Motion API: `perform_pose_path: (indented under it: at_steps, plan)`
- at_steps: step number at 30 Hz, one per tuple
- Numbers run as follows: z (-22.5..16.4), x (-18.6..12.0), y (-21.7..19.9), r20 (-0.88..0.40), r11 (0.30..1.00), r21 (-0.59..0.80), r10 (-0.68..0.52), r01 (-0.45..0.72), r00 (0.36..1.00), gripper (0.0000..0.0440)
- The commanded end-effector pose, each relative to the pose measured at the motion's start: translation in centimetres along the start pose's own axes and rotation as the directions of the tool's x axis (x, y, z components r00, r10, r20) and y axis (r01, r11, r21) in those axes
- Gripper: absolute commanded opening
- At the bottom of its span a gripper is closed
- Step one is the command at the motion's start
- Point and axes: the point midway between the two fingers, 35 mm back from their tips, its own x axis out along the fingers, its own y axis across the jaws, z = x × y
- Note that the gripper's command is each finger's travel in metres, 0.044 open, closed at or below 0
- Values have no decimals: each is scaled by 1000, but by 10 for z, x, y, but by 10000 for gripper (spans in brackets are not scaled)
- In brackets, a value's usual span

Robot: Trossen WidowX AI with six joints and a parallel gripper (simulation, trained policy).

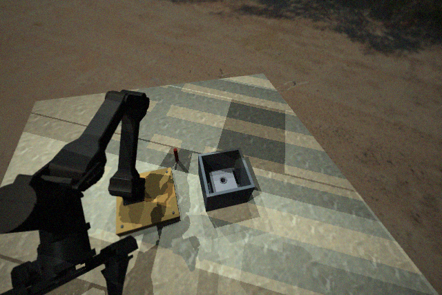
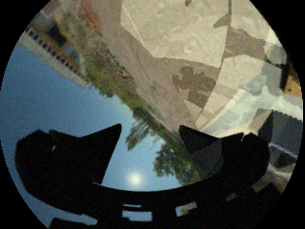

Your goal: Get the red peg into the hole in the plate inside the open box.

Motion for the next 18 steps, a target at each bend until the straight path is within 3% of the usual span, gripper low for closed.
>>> perform_pose_path:
  at_steps: [1, 9, 18]
  plan:
    - [-23, 3, -9, -53, 997, -52, -56, 53, 997, 440]
    - [-86, 2, -39, -188, 966, -193, -207, 171, 960, 440]
    - [-147, -14, -78, -310, 902, -338, -375, 267, 874, 440]
